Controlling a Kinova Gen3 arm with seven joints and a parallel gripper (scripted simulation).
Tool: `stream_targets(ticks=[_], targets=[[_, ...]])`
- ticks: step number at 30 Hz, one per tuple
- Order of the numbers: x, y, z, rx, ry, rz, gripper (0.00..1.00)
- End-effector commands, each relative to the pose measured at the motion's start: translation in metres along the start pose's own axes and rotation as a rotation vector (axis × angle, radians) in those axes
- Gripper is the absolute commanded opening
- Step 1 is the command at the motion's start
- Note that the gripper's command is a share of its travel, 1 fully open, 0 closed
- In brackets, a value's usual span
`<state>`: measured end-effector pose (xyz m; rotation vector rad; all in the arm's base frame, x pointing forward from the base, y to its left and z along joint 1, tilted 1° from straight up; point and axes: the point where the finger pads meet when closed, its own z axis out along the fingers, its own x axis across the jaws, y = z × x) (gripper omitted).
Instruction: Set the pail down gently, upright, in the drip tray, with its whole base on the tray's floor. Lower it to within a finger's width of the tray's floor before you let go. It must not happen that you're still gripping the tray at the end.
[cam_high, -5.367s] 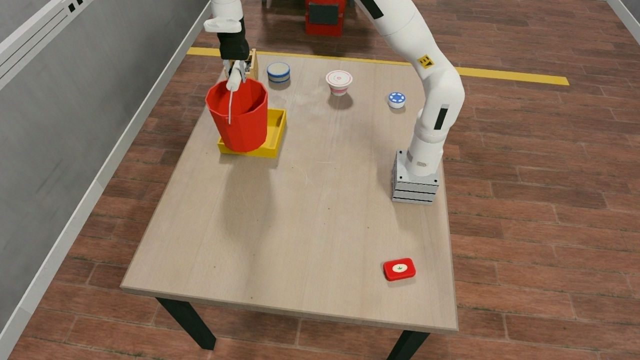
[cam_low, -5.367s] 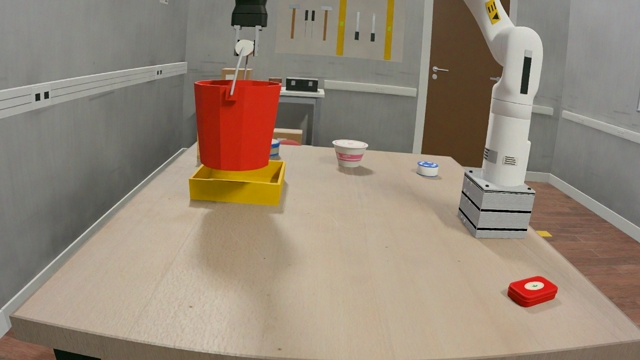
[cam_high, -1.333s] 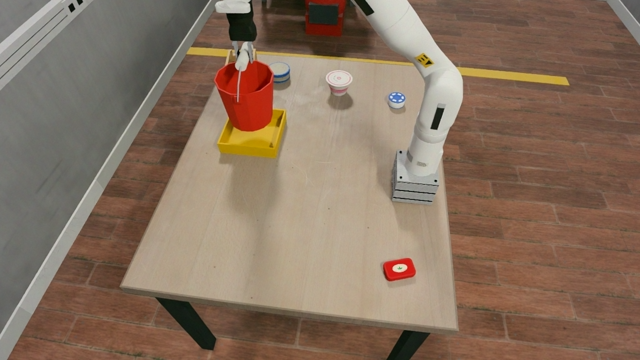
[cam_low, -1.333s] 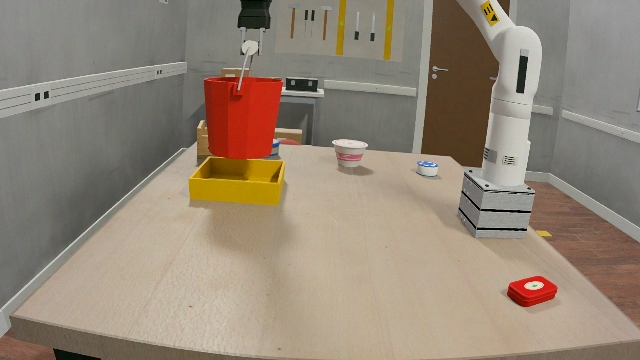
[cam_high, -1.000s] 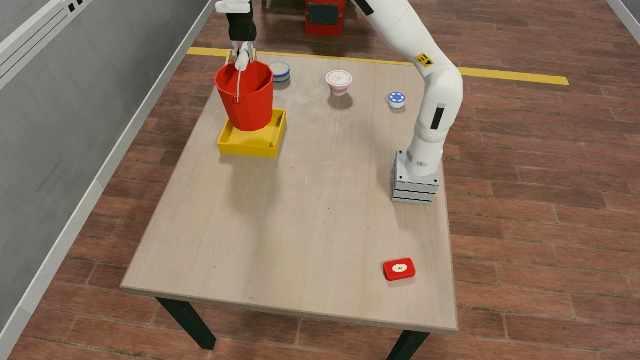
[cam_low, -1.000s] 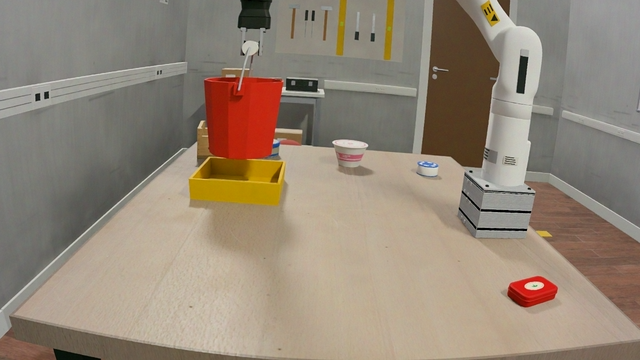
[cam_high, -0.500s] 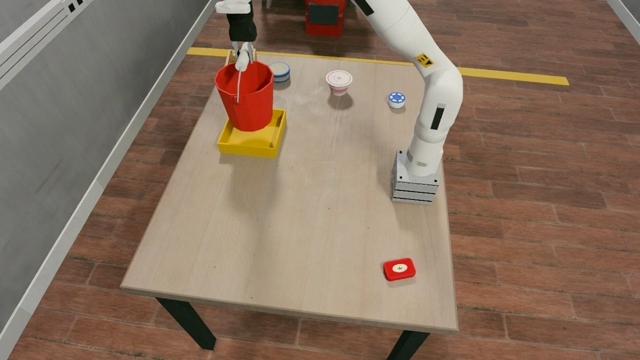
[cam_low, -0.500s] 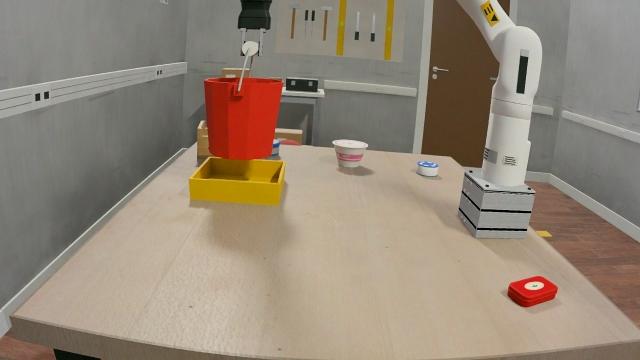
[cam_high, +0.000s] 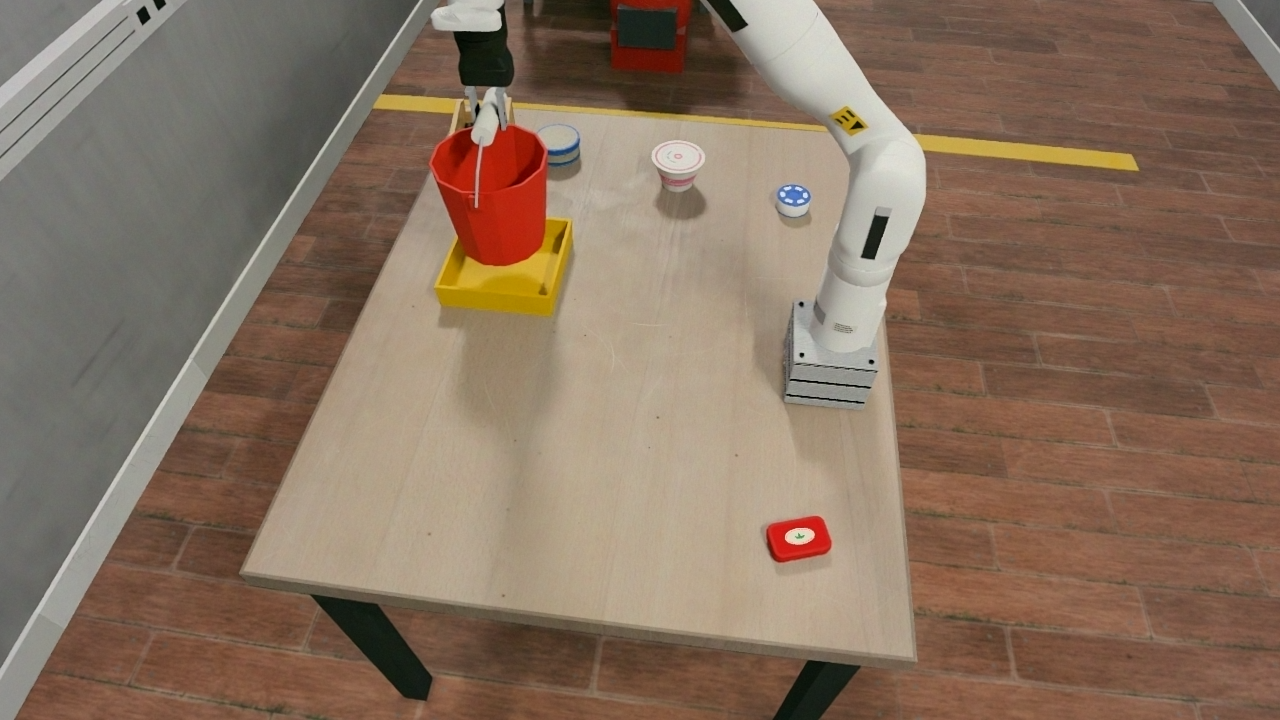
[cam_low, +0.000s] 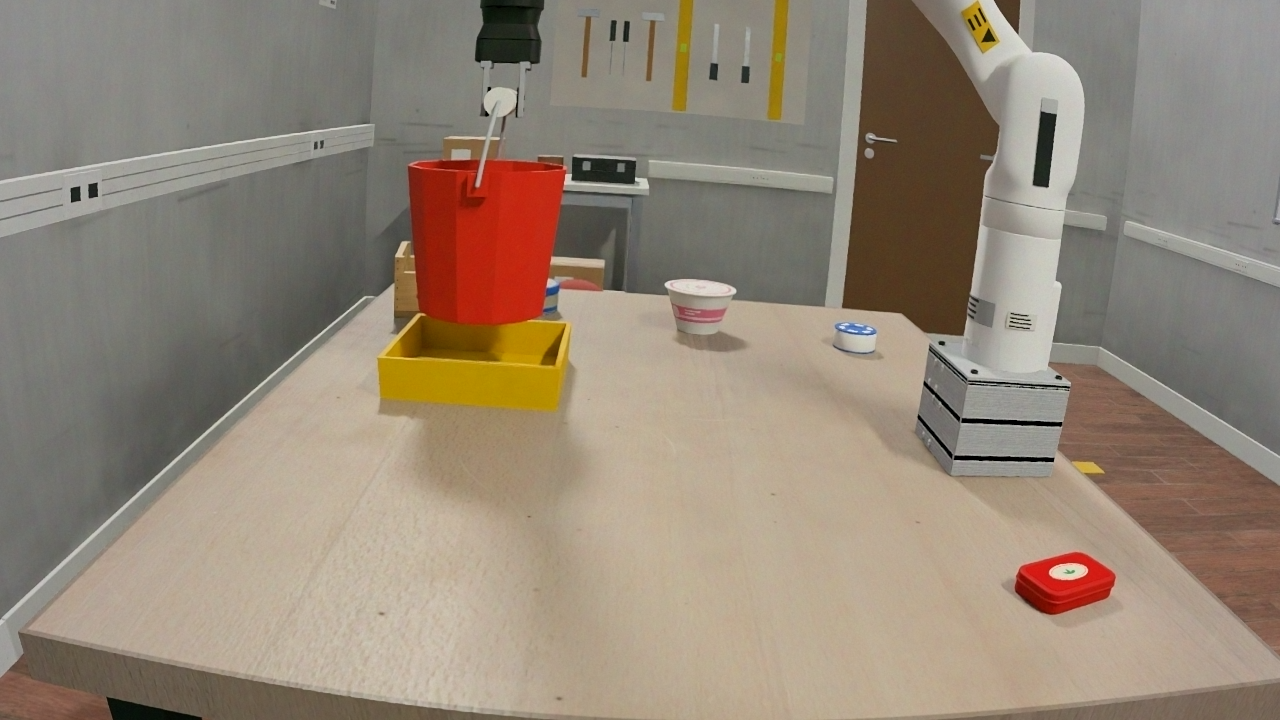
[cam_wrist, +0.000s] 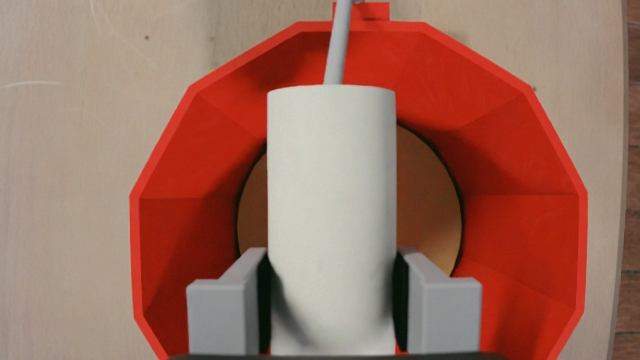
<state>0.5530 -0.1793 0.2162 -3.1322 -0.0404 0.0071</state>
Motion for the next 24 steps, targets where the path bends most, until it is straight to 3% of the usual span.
stream_targets(ticks=[1, 24], targets=[[0.000, 0.000, 0.000, -0.001, 0.003, 0.000, 0.00], [0.000, 0.000, 0.021, -0.001, 0.003, 0.000, 0.00]])
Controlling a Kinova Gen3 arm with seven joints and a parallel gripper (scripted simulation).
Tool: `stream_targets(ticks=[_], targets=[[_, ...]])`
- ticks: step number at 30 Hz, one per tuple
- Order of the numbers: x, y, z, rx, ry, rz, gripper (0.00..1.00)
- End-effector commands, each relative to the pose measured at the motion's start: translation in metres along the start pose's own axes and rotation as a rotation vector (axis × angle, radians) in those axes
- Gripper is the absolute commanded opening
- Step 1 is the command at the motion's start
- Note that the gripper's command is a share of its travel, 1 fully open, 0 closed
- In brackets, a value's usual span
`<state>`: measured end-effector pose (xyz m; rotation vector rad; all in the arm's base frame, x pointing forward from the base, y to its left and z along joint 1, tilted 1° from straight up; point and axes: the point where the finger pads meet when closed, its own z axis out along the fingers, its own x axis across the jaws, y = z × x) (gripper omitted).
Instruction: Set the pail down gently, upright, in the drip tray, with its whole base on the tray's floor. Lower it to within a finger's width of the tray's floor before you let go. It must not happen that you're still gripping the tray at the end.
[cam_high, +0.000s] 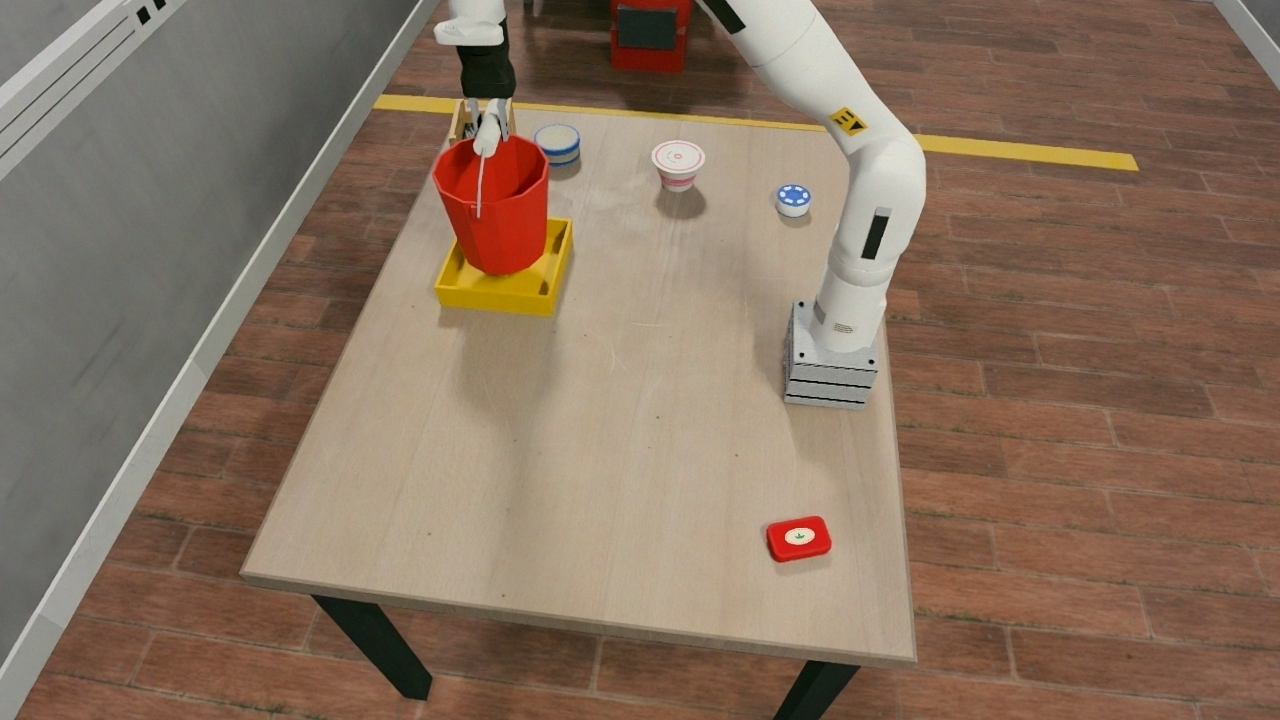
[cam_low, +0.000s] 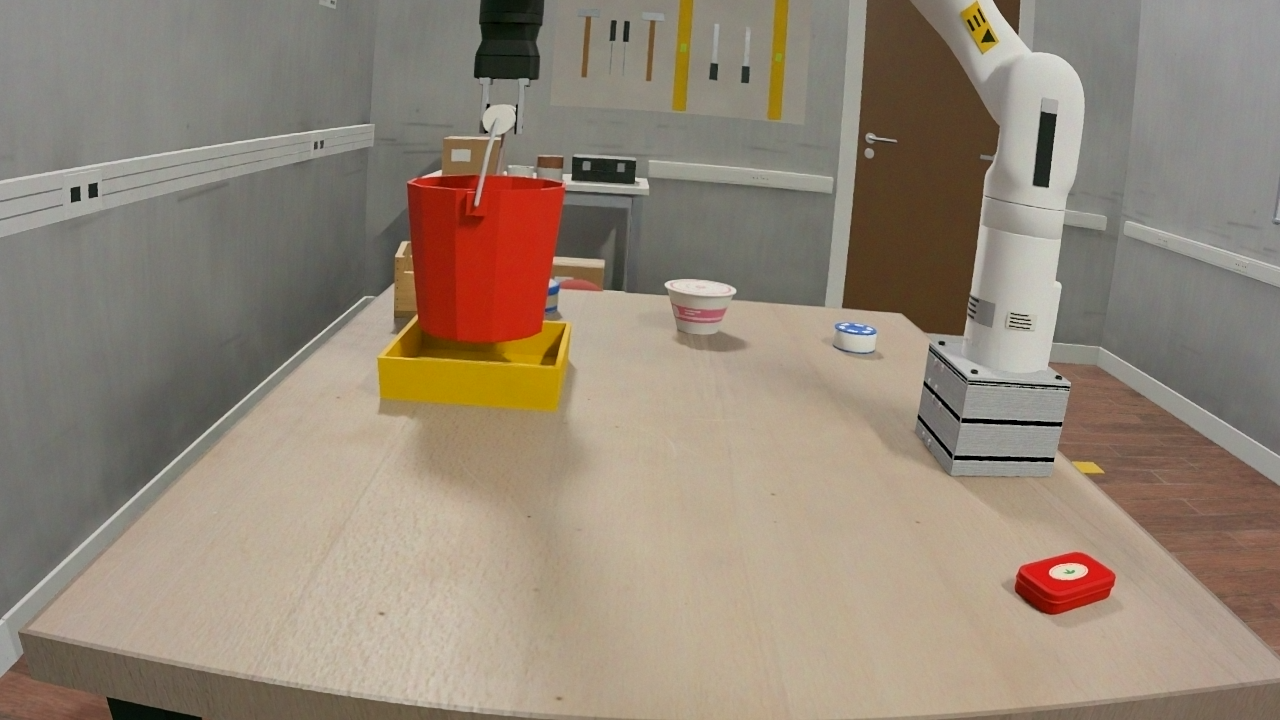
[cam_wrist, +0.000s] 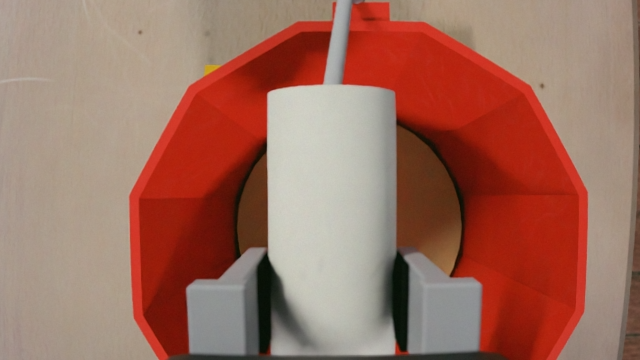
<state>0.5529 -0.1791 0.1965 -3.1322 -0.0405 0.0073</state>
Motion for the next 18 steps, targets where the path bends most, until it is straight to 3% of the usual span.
stream_targets(ticks=[1, 18], targets=[[0.000, 0.000, 0.002, -0.001, 0.003, 0.000, 0.00], [0.001, 0.000, 0.021, -0.001, 0.003, 0.000, 0.00]])
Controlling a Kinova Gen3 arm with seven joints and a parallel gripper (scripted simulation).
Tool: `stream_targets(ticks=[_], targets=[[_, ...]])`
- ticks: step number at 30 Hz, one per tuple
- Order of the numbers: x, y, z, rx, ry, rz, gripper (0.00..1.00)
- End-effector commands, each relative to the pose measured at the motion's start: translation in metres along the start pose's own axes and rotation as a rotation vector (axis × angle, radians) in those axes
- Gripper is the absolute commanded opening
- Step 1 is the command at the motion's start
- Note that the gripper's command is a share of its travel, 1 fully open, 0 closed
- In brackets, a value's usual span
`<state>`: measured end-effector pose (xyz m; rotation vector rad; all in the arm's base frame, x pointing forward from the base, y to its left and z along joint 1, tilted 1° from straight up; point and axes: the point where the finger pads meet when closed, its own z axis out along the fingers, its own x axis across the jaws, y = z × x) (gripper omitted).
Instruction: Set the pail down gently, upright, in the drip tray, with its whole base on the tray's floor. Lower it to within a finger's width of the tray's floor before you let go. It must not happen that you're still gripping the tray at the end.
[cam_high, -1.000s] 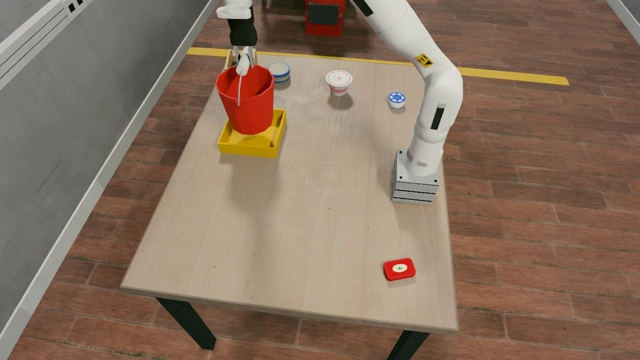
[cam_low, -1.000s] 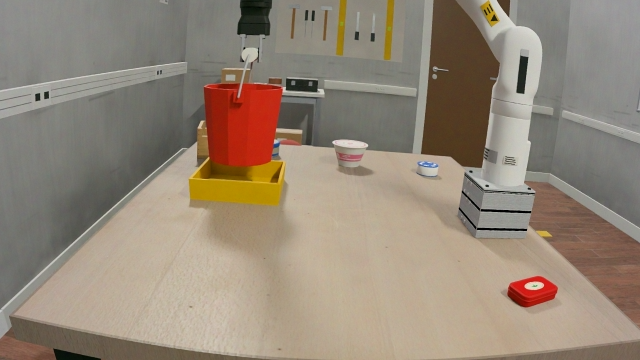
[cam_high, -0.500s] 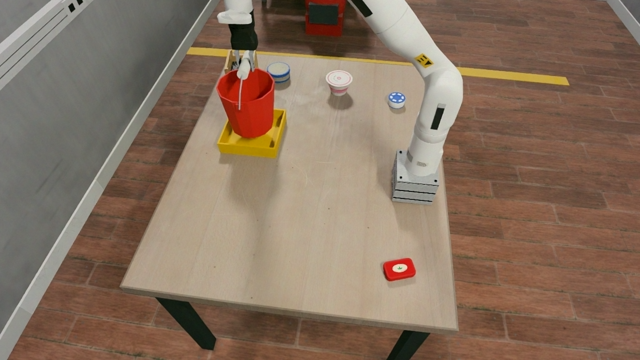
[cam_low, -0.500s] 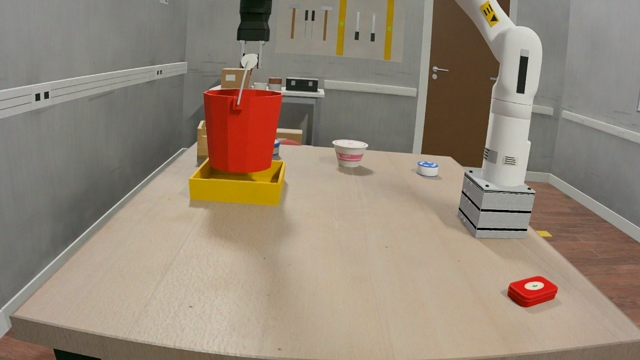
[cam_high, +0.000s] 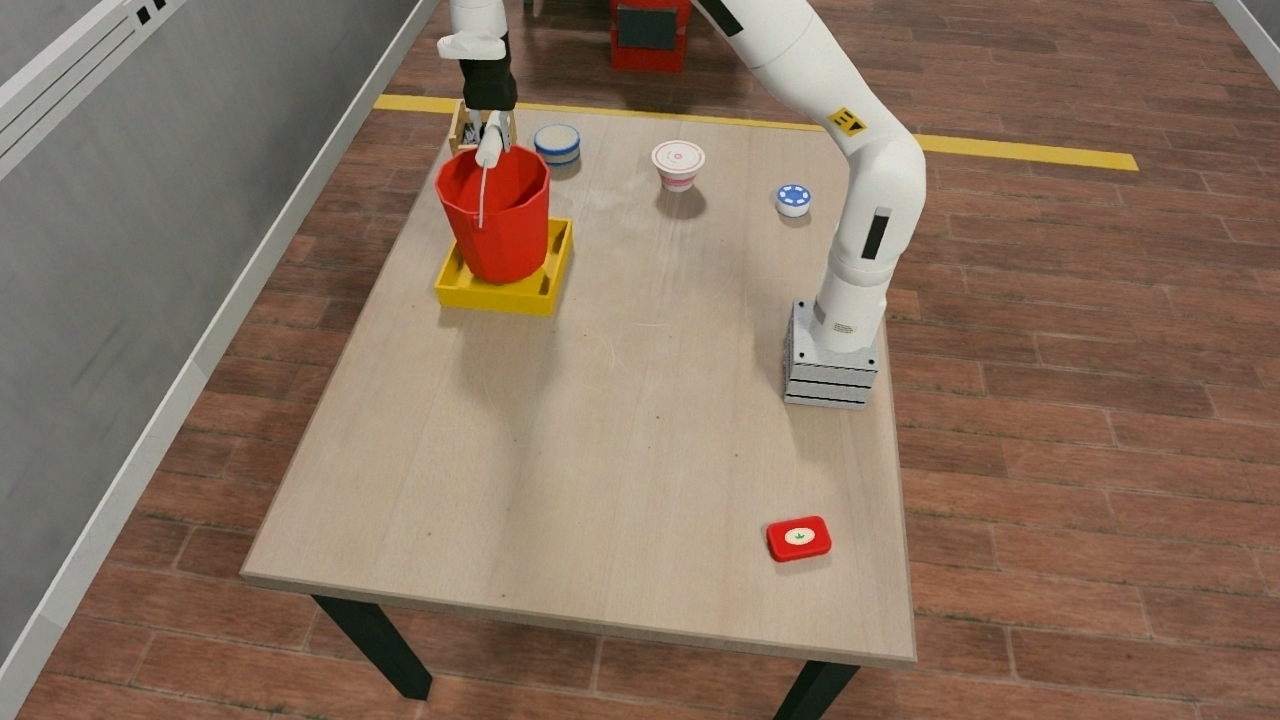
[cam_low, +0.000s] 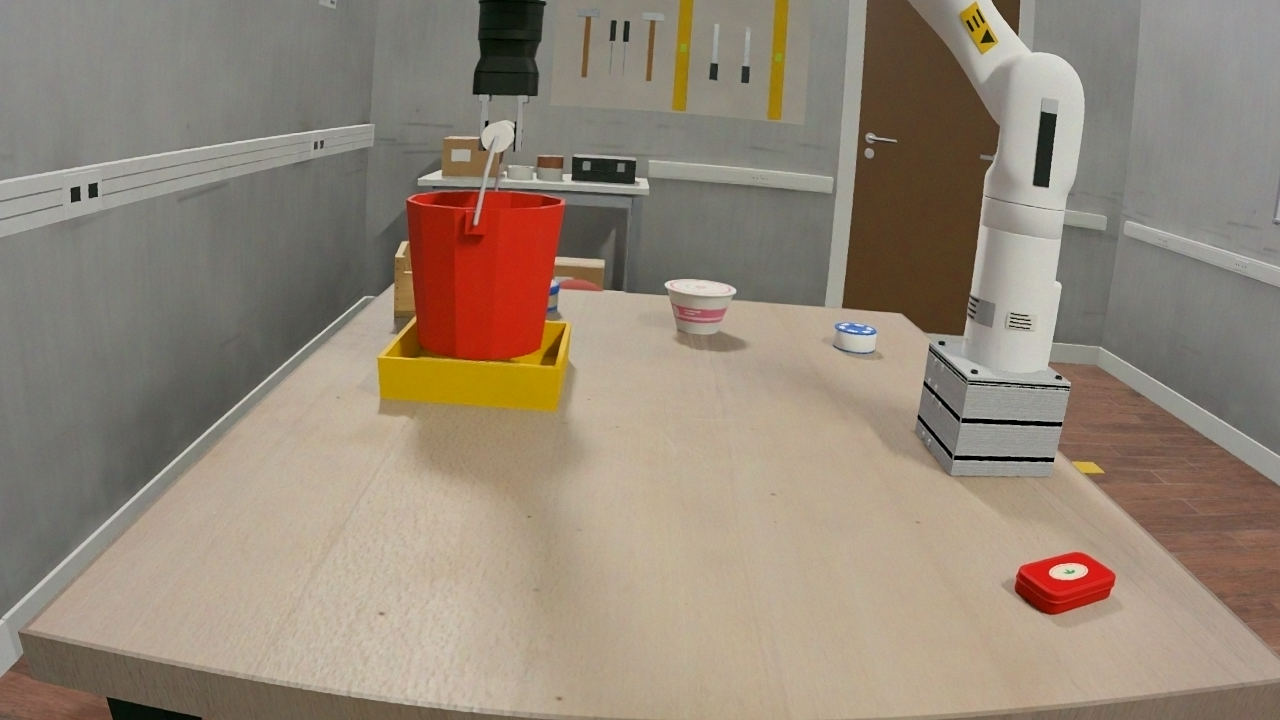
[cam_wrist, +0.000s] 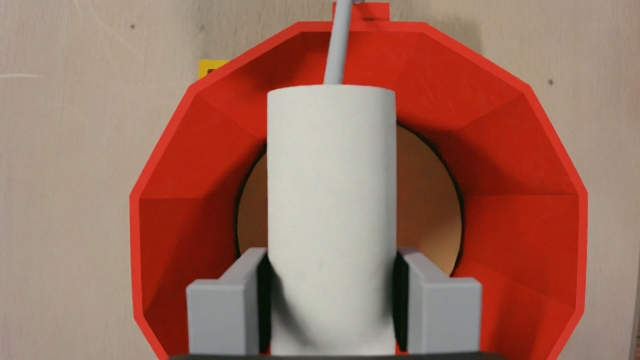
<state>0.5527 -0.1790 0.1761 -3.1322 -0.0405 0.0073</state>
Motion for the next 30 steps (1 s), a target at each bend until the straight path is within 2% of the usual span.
stream_targets(ticks=[1, 30], targets=[[0.001, 0.000, 0.002, -0.001, 0.003, 0.000, 0.00], [0.001, 0.000, 0.028, -0.001, 0.003, 0.000, 0.00]])
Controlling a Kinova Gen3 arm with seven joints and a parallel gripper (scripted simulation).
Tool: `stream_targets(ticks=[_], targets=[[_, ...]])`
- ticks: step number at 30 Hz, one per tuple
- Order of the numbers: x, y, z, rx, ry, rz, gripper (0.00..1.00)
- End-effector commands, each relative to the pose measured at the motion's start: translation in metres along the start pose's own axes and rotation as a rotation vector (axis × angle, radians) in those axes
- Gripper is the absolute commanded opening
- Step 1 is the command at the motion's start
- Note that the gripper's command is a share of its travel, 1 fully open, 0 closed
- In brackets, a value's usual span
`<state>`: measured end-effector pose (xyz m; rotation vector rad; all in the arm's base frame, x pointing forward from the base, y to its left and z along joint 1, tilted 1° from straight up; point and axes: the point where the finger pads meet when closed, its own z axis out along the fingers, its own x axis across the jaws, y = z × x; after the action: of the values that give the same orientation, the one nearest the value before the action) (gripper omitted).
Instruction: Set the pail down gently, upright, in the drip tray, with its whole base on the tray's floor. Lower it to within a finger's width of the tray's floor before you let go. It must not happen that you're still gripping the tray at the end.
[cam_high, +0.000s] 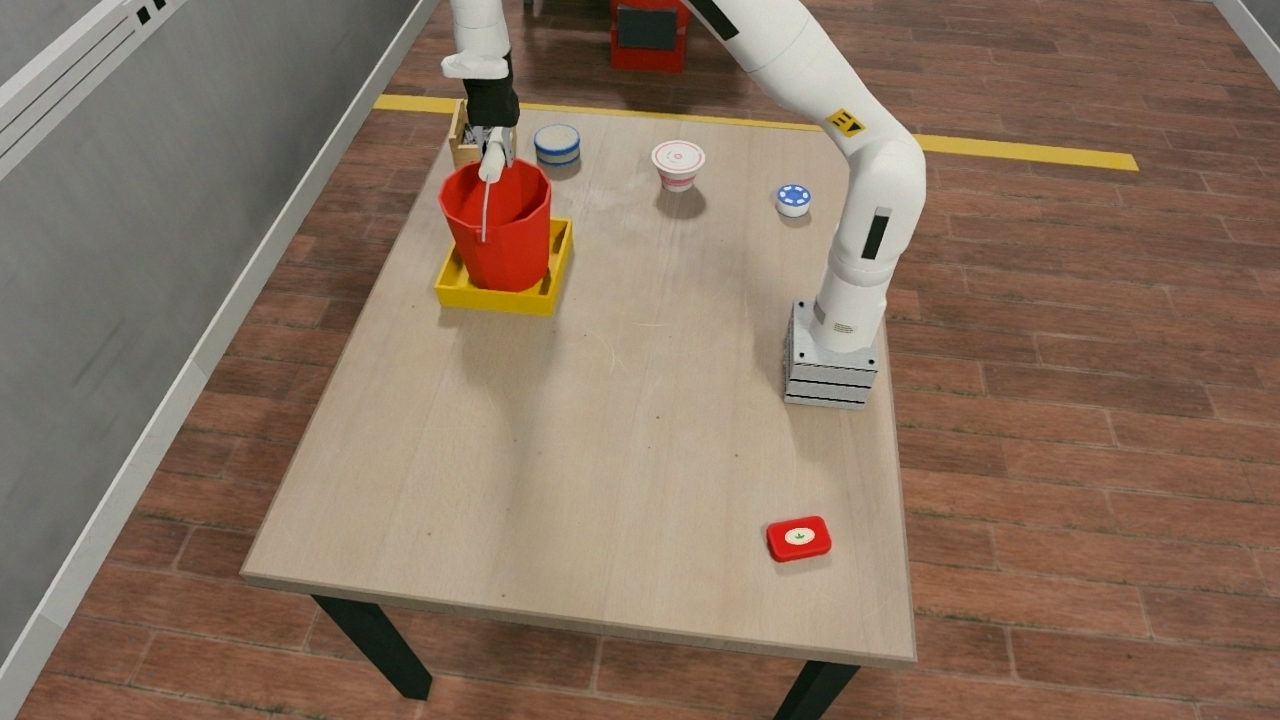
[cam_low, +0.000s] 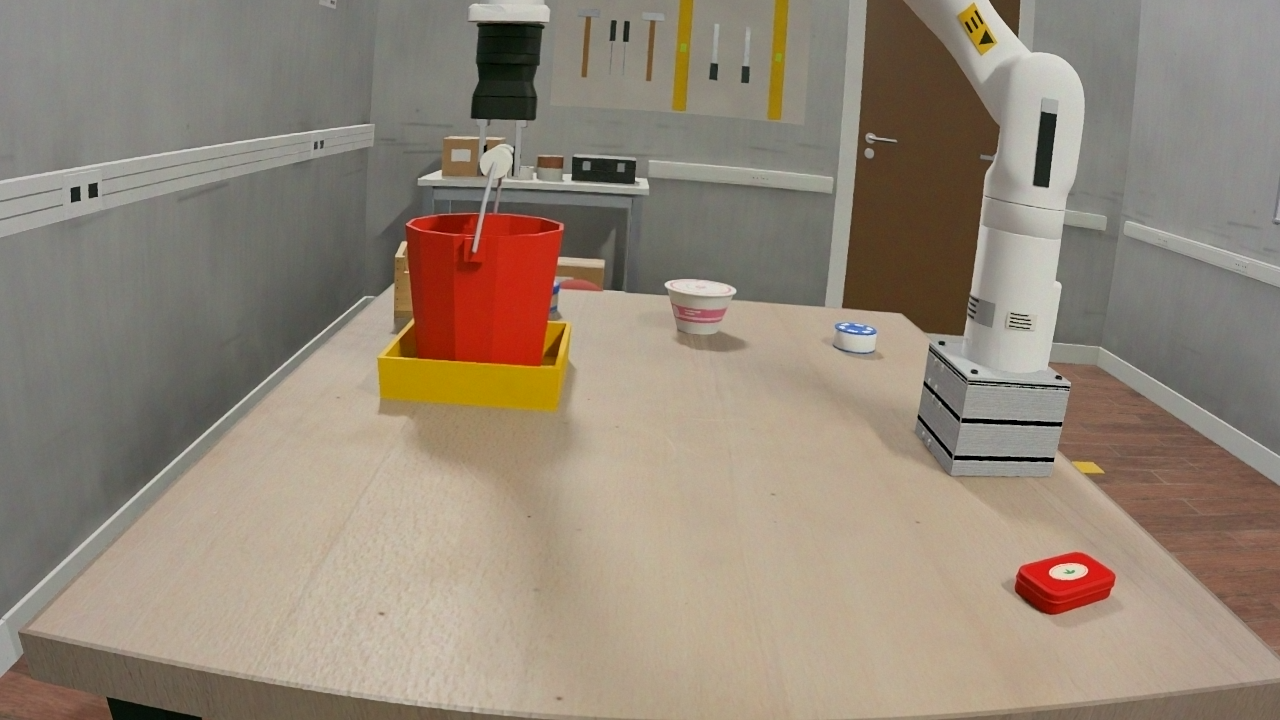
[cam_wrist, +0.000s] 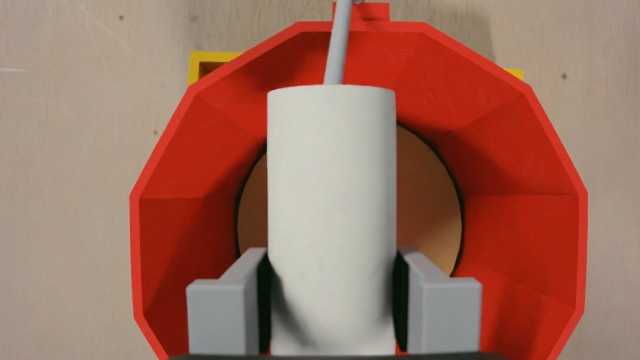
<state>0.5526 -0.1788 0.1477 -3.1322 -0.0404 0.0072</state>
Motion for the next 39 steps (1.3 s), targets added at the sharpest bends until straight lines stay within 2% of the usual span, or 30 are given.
stream_targets(ticks=[1, 39], targets=[[0.0006, 0.0002, 0.0005, -0.001, 0.003, 0.000, 0.00], [0.0006, 0.0002, 0.0069, -0.001, 0.003, 0.000, 0.00]])
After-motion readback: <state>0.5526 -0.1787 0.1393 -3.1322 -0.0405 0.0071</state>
